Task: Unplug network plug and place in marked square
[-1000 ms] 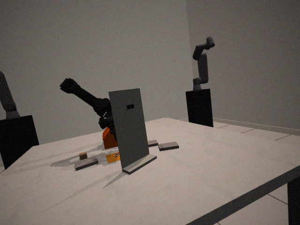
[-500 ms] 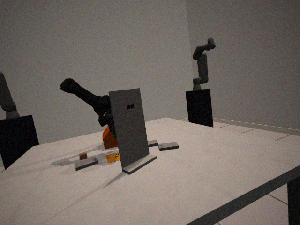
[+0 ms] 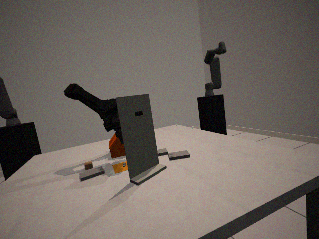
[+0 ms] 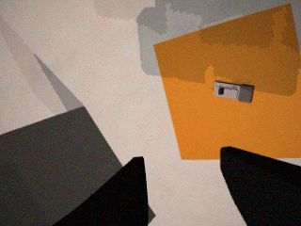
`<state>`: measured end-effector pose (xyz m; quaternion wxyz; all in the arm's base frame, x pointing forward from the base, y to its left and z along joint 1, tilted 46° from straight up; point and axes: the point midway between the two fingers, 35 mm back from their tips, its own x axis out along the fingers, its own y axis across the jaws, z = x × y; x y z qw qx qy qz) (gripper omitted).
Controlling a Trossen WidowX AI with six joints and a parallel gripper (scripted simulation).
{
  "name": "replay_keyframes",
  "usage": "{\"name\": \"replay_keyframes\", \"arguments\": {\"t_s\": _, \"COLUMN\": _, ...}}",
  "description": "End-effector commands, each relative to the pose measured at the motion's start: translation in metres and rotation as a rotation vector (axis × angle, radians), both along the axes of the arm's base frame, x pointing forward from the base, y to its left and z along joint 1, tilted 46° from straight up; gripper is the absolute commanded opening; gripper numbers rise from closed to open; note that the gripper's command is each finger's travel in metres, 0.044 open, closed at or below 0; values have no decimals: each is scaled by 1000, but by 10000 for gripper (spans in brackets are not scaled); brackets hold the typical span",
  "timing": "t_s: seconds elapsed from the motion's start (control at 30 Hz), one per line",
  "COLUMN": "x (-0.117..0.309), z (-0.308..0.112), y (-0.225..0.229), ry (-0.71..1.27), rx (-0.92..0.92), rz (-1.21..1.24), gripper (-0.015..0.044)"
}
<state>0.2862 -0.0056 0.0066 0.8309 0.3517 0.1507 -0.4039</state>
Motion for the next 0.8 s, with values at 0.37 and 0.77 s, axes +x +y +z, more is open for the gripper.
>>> {"name": "replay_keyframes", "arguments": {"t_s": 0.37, "x": 3, "z": 18, "y": 28, "ry": 11, "rx": 13, "rz": -7, "gripper": 156}}
{"name": "replay_keyframes", "arguments": {"t_s": 0.77, "x": 0, "z": 43, "y": 54, "ry": 10, "rx": 13, "rz": -9, "gripper": 156}}
